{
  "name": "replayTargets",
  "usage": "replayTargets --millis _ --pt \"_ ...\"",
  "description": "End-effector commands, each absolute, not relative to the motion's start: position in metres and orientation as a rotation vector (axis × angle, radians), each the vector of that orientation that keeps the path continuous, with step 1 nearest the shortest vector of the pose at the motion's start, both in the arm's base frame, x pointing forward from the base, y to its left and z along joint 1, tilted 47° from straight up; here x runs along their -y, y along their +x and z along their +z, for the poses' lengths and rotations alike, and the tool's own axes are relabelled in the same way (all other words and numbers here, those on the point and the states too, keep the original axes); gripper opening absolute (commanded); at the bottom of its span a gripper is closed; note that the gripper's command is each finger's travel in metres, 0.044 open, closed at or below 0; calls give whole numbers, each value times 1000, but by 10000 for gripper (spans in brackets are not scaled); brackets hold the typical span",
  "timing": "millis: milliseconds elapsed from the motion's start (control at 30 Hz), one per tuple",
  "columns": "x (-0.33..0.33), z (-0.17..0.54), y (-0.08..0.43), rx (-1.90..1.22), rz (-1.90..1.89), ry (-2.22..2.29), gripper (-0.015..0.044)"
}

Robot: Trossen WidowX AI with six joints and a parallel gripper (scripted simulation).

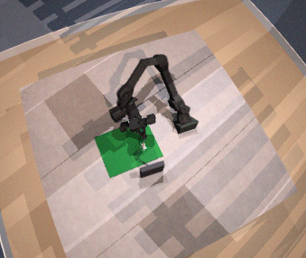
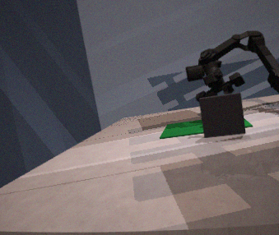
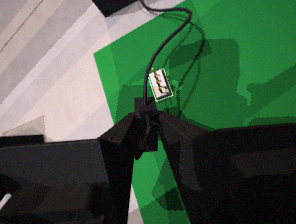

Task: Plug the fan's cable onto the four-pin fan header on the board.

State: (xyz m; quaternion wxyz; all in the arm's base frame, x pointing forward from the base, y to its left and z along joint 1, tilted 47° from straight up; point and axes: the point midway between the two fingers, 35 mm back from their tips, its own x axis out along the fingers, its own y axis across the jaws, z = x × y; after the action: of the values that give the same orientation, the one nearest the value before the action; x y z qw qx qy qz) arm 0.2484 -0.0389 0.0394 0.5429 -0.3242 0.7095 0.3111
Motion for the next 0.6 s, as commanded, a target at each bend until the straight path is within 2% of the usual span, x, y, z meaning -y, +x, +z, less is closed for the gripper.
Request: replayTargets --millis 0,567 --pt "39 40 249 -1625 772 -740 0" --pt "41 42 250 -1370 868 -651 0"
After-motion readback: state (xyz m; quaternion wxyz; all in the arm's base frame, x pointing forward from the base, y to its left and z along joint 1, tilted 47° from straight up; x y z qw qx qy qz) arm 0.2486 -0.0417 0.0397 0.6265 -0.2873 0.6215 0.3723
